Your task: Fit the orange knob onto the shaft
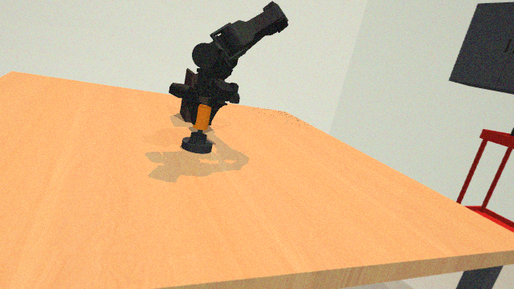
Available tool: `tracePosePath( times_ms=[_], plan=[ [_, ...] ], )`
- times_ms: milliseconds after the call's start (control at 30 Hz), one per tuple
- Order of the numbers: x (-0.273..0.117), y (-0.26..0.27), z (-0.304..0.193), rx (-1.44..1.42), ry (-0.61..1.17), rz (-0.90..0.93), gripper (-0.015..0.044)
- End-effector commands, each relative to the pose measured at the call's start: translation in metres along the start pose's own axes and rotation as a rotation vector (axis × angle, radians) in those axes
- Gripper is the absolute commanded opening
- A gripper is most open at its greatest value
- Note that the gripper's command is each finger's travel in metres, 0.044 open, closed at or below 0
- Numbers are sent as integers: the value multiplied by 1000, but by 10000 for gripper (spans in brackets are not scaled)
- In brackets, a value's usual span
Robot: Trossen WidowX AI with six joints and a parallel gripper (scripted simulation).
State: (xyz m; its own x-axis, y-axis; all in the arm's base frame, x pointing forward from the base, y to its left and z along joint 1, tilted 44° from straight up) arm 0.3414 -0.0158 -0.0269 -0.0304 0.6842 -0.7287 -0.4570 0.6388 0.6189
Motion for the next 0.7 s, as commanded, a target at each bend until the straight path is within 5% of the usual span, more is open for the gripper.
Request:
tracePosePath(
  times_ms=[0, 667],
  plan=[
    [1, 0, 1, -7, -4, 2, 0],
    [-2, 0, 2, -216, -4, 2, 0]
  ],
)
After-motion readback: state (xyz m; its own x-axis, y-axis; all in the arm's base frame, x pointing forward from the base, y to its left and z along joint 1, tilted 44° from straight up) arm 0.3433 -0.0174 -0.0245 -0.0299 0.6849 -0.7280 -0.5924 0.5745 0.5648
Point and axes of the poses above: the point midway between the two fingers, 35 mm back from their tips, its own x axis out along the fingers, its own y axis across the jaws, z = x × y, the point moved 4 cm from there along -x, back along the fingers, and after that the axes turned 6 degrees about -x, right-handed, at the moved point
